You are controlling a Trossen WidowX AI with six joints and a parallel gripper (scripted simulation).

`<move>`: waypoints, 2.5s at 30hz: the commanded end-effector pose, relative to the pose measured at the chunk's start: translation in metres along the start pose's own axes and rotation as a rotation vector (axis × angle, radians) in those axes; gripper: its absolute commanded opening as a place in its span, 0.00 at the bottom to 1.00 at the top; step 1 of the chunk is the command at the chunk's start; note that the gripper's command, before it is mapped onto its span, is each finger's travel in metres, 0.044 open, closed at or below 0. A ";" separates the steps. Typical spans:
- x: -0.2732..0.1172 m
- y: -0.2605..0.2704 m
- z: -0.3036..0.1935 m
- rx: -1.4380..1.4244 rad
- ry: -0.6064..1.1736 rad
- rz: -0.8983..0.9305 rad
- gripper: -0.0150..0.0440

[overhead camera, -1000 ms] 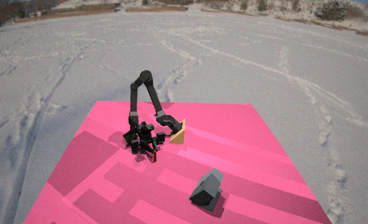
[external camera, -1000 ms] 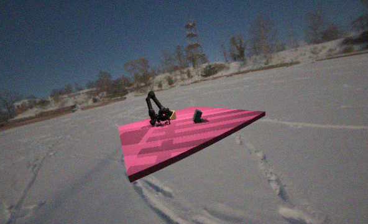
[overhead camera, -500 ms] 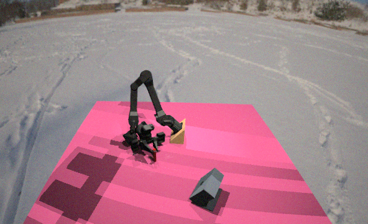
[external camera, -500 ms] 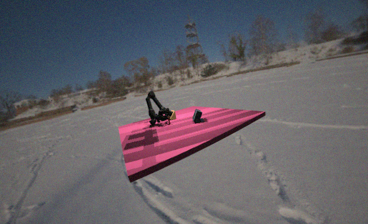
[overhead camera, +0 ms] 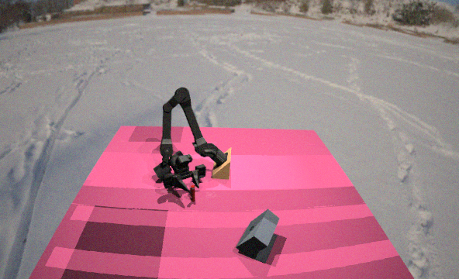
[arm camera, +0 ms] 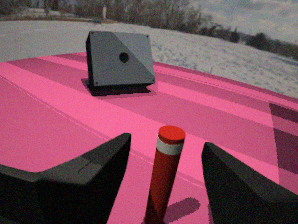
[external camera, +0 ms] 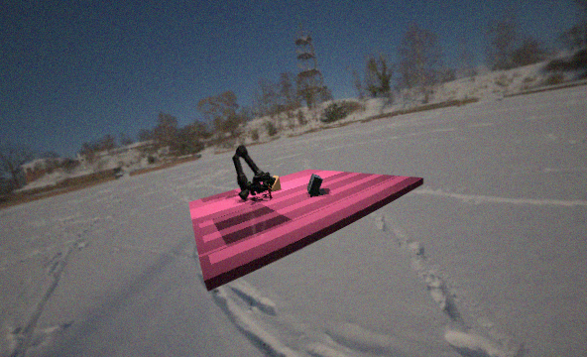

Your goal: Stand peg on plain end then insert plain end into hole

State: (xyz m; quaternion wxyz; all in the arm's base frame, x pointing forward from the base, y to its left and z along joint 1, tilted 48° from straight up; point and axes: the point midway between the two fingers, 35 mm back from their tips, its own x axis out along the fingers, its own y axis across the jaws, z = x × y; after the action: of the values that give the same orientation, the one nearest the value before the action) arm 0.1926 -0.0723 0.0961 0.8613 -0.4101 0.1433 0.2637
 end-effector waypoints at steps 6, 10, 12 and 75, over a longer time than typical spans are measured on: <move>0.000 0.000 0.000 0.001 0.000 0.000 0.96; 0.000 0.000 0.000 0.001 0.000 0.000 1.00; 0.000 0.000 0.000 0.001 0.000 0.000 1.00; 0.011 0.021 0.086 0.324 1.036 0.252 1.00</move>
State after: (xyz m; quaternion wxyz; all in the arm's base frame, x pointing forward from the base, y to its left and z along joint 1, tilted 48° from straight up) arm 0.1910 0.0123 0.1303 0.7118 -0.3180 0.6131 0.1277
